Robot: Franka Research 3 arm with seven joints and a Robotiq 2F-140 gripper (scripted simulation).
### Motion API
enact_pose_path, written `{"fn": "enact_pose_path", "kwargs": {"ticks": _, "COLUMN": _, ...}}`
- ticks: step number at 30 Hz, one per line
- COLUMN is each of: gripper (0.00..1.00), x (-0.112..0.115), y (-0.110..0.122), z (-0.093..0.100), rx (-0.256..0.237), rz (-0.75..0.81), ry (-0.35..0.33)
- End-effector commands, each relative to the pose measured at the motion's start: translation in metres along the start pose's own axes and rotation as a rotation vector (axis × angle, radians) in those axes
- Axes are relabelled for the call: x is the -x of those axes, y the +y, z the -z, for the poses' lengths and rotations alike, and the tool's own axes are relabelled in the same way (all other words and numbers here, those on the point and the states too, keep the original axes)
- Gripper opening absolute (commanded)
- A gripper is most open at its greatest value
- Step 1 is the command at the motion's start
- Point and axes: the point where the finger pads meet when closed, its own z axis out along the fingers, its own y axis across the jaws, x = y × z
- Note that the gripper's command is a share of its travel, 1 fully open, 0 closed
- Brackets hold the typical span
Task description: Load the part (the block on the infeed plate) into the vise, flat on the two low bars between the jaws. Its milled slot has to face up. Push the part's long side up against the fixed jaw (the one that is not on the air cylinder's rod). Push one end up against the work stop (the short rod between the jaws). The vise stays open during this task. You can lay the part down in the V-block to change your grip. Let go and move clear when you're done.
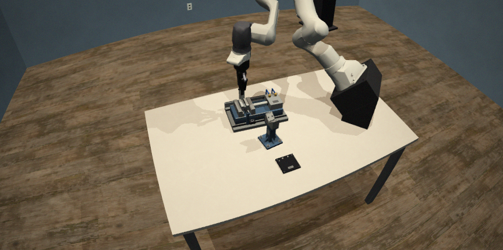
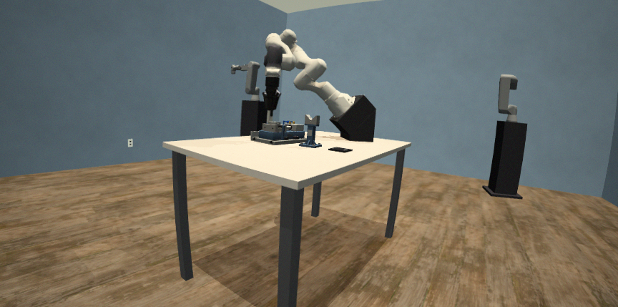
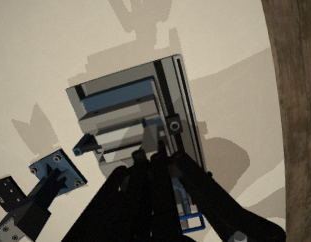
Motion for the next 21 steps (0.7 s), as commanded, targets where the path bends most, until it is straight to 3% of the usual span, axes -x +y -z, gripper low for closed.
{"fn": "enact_pose_path", "kwargs": {"ticks": 1, "gripper": 0.0, "x": -0.0019, "y": -0.0026, "z": 0.0012, "rx": -0.004, "rz": -0.003, "ry": 0.005}}
{"fn": "enact_pose_path", "kwargs": {"ticks": 21, "gripper": 0.0, "x": -0.0019, "y": 0.0009, "z": 0.0012, "rx": -0.004, "rz": -0.003, "ry": 0.005}}
